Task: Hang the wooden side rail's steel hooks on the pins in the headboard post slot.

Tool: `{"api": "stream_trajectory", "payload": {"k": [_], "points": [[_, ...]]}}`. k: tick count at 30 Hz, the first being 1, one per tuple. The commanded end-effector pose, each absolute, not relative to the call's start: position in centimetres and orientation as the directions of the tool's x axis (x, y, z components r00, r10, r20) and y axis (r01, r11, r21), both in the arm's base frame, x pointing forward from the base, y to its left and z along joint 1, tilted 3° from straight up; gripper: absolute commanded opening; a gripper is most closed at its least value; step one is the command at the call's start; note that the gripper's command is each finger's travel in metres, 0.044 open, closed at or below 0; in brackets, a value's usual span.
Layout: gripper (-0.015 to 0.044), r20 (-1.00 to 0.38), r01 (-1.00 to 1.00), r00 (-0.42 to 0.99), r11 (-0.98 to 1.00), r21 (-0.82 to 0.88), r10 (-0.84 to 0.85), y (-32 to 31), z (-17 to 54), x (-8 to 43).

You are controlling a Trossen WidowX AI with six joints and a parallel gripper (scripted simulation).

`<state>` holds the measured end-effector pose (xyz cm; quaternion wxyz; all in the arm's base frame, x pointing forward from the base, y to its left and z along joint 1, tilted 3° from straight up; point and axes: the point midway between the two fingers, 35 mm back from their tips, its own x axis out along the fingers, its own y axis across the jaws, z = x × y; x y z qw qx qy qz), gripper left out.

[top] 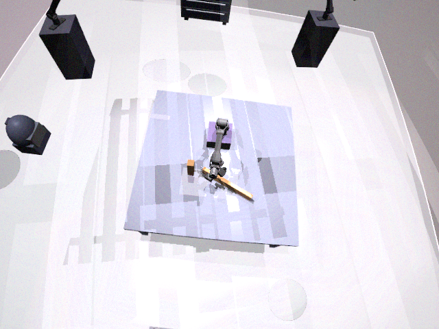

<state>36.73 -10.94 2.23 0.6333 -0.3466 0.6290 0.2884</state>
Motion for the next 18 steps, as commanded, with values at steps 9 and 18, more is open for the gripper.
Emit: {"api": "stream_trajectory", "payload": {"k": [9, 18], "points": [[0.044, -0.998, -0.804, 0.032, 0.591, -0.063, -0.063, -10.9, -0.2, 36.6], [0.044, -0.998, -0.804, 0.032, 0.591, -0.063, -0.063, -11.0, -1.6, 36.6]]}}
